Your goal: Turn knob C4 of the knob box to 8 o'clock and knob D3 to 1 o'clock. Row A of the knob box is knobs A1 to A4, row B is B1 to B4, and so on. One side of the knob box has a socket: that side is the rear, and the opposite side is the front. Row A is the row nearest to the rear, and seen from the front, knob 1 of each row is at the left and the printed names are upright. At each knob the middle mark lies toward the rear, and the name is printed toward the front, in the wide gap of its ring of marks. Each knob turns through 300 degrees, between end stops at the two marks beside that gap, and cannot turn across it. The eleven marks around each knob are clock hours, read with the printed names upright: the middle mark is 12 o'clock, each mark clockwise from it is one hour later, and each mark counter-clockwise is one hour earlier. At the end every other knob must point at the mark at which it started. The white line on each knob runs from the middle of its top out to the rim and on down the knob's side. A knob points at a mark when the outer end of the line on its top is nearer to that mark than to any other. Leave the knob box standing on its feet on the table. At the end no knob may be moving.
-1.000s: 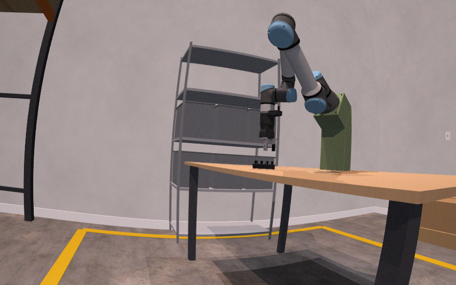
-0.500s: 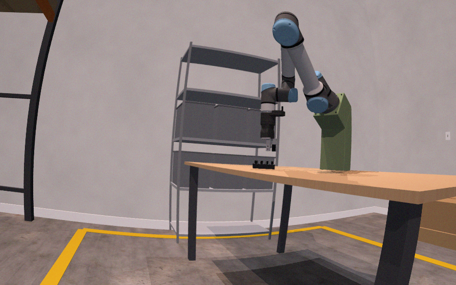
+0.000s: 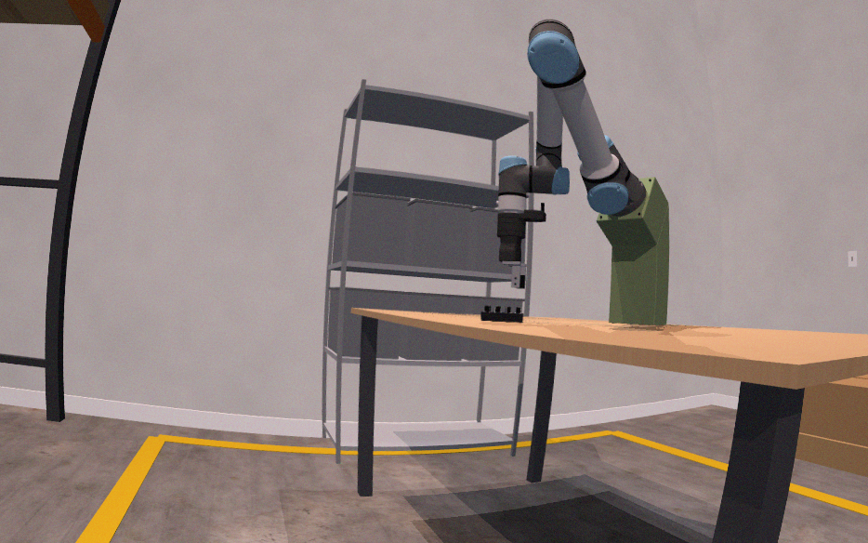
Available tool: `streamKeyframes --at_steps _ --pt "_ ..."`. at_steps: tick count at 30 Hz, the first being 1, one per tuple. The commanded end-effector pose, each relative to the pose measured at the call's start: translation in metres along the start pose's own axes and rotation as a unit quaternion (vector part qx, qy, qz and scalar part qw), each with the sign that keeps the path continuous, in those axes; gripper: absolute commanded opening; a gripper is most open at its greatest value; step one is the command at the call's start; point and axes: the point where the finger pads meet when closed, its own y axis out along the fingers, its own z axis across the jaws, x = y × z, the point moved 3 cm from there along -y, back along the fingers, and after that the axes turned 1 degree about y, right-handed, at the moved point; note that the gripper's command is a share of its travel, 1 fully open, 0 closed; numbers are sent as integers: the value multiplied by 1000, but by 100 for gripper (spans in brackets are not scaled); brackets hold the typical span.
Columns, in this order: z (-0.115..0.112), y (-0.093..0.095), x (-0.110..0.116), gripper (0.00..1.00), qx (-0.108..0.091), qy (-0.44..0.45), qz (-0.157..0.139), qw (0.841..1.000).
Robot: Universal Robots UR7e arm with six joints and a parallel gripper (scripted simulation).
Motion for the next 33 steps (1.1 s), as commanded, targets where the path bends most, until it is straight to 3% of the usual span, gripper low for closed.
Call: streamKeyframes --at_steps 1,10,11,33 --pt "8 -1 -3 100 3 -68 -1 998" --pt "11 -1 -5 100 4 -96 -2 995" --pt "11 -1 -5 46 4 -96 -2 995" --pt "10 -1 -5 46 4 -95 -2 996"
